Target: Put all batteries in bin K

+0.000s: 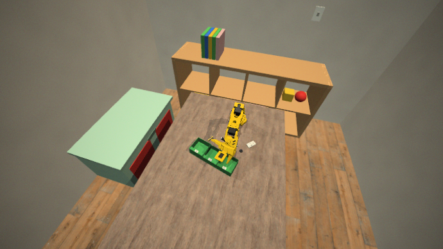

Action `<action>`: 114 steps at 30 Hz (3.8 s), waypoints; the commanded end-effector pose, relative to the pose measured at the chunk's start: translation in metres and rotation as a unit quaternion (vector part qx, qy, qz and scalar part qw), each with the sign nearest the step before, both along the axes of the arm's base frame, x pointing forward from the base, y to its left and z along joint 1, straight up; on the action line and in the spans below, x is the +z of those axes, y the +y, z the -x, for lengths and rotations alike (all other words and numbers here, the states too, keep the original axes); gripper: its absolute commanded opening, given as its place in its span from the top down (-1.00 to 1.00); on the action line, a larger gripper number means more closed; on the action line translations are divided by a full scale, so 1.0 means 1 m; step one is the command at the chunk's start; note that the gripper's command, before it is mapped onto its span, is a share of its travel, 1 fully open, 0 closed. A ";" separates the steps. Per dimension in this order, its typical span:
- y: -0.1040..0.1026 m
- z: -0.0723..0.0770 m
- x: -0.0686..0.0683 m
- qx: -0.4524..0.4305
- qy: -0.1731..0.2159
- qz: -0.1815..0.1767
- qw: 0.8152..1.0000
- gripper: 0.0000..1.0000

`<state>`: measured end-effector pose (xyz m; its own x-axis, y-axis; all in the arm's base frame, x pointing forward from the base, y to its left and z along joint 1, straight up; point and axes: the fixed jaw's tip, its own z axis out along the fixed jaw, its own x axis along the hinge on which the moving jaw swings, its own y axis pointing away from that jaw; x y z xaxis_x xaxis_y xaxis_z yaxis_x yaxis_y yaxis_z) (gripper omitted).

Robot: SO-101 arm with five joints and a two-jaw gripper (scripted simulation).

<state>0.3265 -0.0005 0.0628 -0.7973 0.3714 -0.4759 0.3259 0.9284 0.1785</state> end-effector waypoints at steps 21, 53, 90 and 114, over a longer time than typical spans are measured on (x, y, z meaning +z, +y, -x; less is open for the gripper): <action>0.003 -0.009 0.079 0.001 -0.136 0.000 0.991 -1.00; -0.004 0.005 0.072 0.063 -0.104 0.055 0.991 -0.85; -0.037 0.108 0.018 0.493 0.123 0.231 0.830 0.10; -0.042 0.159 0.004 0.674 0.169 0.219 0.685 0.52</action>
<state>0.1666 -0.0407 0.0600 -0.3788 -0.9254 -0.0057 -0.9243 0.3787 -0.0486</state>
